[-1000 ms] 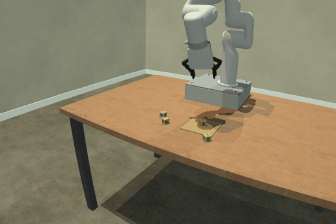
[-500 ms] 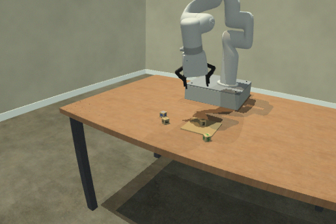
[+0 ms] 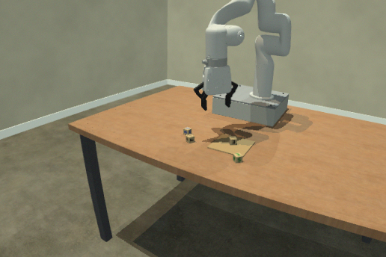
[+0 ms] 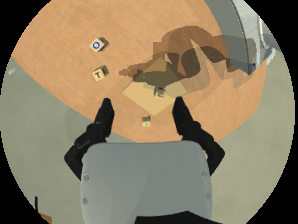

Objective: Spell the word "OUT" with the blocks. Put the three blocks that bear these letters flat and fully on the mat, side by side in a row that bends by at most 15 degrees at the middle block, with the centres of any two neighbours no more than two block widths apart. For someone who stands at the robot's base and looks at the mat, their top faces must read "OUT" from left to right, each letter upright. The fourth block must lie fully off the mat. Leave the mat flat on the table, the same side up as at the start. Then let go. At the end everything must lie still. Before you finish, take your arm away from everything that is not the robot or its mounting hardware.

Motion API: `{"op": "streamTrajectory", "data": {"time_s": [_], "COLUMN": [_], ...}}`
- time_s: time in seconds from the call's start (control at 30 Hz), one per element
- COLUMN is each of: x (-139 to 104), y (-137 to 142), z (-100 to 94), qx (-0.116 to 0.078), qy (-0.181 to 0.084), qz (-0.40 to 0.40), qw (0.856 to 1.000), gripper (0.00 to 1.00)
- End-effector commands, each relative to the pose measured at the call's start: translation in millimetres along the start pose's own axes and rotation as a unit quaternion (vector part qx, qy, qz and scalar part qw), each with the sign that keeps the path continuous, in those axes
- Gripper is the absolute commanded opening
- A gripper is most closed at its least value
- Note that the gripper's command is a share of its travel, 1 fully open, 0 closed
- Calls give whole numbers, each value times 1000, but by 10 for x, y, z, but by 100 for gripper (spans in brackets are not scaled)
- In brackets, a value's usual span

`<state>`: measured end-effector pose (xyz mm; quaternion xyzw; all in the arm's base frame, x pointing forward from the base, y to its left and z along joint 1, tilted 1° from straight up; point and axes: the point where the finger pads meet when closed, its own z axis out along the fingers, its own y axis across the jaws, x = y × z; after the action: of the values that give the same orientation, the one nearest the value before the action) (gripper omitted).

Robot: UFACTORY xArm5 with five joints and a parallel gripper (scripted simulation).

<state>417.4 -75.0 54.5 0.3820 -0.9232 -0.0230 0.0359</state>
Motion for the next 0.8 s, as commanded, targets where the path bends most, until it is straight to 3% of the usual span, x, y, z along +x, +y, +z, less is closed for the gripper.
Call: {"op": "streamTrajectory", "data": {"time_s": [0.0, 0.07, 0.13, 0.17, 0.37, 0.63, 0.7, 0.73, 0.77], "x": [-12, -10, -10, -3, 18, 71, 71, 96, 101], "y": [-141, -191, -191, -261, -377, -534, -534, -584, -593], "z": [57, 76, 76, 98, 122, 122, 122, 111, 108], "qx": [38, 52, 52, 72, 111, 174, 174, 197, 202], "qy": [-23, -30, -30, -38, -48, -53, -53, -51, -50], "qz": [-55, -77, -77, -108, -164, -247, -247, -276, -282], "qw": [998, 995, 995, 991, 979, 952, 952, 939, 937], "gripper": [100, 100, 100, 100, 100, 100, 100, 100, 100]}}
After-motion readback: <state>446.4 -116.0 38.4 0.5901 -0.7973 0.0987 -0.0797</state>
